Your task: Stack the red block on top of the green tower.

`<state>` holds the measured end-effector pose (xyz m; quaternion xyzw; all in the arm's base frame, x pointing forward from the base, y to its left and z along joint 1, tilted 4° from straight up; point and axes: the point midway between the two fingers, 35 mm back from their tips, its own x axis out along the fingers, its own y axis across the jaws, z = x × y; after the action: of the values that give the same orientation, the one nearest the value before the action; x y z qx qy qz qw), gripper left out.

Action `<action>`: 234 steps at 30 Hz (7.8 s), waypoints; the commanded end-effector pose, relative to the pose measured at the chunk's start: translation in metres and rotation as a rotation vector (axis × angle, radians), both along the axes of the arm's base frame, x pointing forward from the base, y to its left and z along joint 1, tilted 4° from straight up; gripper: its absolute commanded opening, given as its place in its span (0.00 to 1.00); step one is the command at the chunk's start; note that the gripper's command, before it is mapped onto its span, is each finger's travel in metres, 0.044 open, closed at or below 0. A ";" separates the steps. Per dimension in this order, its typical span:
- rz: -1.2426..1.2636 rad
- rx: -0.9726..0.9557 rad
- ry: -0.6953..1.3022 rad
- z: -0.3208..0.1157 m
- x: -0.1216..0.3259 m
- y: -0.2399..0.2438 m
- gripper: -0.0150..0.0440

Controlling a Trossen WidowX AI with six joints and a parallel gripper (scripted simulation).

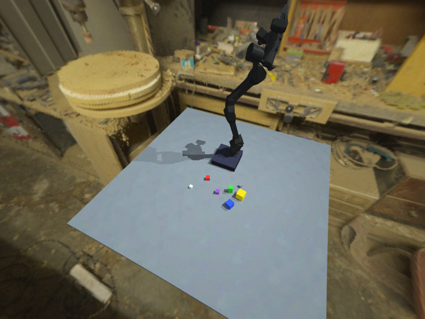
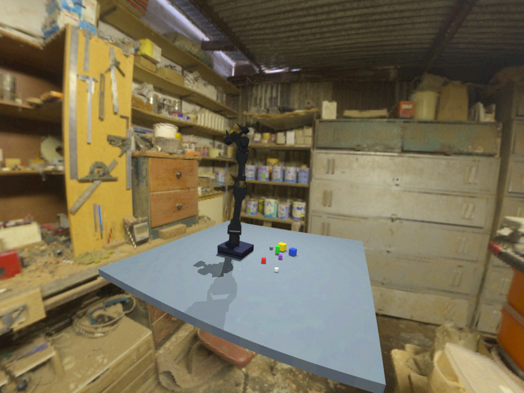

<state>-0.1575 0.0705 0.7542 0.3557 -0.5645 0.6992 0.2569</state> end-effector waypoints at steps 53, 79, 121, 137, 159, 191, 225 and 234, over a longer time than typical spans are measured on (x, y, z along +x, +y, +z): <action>-1.339 -1.412 0.049 -0.326 0.365 0.288 1.00; -1.578 -2.309 0.591 -0.545 0.514 0.063 1.00; -1.126 -2.925 1.258 -0.706 0.424 -0.127 1.00; -1.126 -2.925 1.258 -0.730 0.426 -0.126 1.00; -1.125 -2.925 1.258 -0.737 0.427 -0.126 0.87; -1.126 -2.925 1.258 -0.673 0.421 -0.127 0.25; -1.119 -2.923 1.258 -0.617 0.432 -0.064 0.25; -1.116 -2.920 1.259 -0.616 0.434 -0.023 0.25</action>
<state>0.2760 0.0352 0.1375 0.1888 -0.6436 -0.1932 -0.7161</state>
